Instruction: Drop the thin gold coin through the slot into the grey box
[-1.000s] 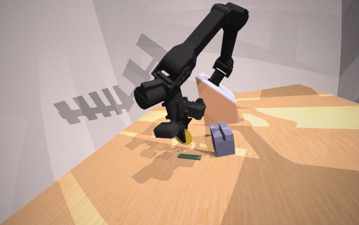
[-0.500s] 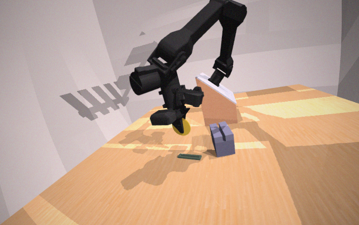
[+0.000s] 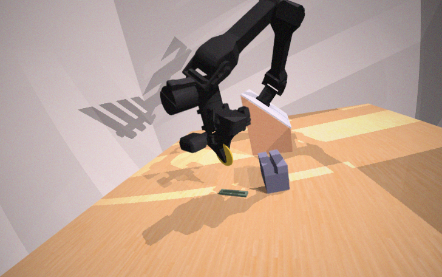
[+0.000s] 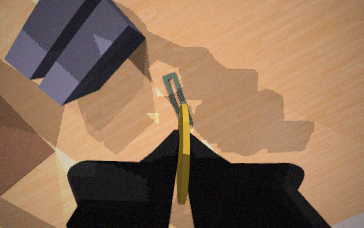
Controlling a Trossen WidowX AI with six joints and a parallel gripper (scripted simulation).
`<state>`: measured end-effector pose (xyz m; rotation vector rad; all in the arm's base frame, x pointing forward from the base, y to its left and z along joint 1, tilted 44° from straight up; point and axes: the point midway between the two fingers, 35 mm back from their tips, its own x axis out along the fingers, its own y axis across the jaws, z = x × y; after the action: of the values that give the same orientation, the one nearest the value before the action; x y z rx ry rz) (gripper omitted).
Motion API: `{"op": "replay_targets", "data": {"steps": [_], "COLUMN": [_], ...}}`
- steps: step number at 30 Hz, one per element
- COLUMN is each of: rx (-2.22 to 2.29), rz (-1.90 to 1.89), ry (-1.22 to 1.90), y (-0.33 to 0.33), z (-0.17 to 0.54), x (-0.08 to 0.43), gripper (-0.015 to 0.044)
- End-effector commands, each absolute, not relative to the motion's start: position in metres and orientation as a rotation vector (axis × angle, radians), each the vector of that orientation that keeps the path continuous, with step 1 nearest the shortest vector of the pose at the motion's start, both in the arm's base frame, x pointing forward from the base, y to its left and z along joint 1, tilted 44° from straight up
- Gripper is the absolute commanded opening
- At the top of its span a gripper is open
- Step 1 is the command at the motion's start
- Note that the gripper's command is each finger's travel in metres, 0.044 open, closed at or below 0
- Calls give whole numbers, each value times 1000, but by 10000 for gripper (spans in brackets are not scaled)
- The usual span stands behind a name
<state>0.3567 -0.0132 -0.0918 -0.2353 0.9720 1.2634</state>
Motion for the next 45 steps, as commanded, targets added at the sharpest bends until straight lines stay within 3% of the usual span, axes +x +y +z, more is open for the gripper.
{"op": "replay_targets", "data": {"steps": [1,20,45], "rx": [-133,360,365], "rz": [1189,808,802], "ry": [1053,1380,1384], "y": [-13,-10,21], "z": [-89,-85,-53], "x": [357,356,338], "gripper": [0,0,0]}}
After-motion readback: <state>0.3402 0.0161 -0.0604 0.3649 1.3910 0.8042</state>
